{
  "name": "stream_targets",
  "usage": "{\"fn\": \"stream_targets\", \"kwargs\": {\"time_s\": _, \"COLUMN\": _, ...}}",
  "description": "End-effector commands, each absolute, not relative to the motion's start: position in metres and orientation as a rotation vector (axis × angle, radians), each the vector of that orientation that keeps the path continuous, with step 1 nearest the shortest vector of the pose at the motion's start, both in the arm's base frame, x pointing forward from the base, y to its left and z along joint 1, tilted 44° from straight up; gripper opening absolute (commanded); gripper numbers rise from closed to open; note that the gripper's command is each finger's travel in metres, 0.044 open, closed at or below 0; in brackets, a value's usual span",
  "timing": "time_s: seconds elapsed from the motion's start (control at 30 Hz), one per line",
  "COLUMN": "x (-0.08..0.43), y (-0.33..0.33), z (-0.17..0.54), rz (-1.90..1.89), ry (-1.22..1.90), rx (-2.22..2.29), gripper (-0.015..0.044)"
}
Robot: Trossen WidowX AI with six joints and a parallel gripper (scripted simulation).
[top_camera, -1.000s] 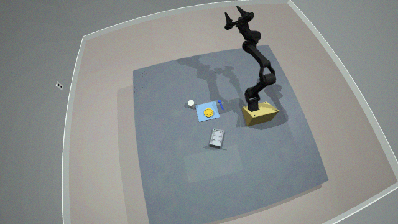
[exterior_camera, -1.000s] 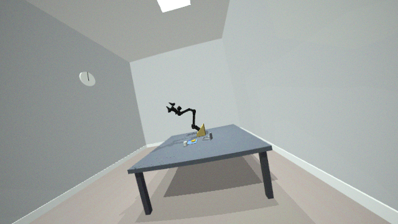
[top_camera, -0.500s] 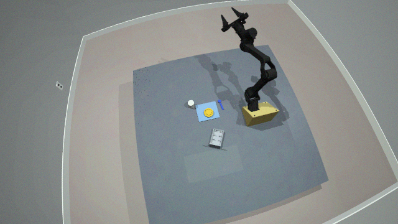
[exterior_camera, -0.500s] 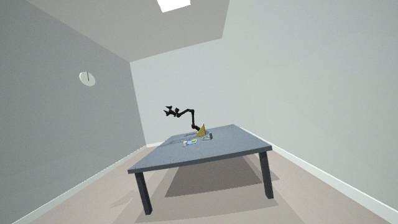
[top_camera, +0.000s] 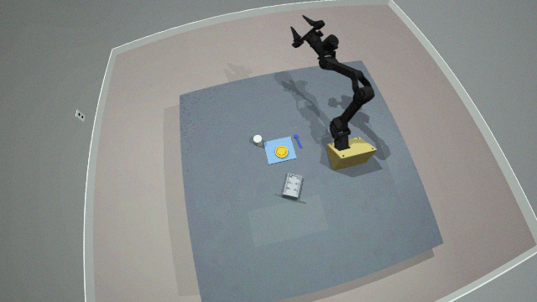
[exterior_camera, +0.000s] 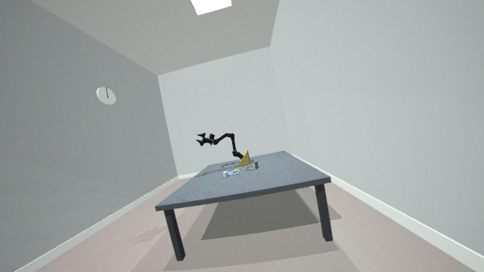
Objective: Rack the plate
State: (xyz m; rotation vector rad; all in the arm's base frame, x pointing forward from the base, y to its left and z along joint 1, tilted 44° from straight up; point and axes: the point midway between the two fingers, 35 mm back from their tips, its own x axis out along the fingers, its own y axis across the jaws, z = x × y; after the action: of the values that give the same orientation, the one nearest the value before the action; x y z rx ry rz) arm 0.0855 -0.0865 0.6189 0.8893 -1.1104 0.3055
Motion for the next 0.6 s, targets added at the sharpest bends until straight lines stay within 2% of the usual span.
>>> {"fn": "stream_targets", "kwargs": {"time_s": 0.0, "x": 0.093, "y": -0.107, "z": 0.614, "rz": 0.258, "ry": -1.123, "rx": 0.933, "gripper": 0.0400}}
{"fn": "stream_targets", "kwargs": {"time_s": 0.57, "x": 0.137, "y": -0.172, "z": 0.579, "rz": 0.074, "ry": -1.086, "rx": 1.109, "gripper": 0.0400}}
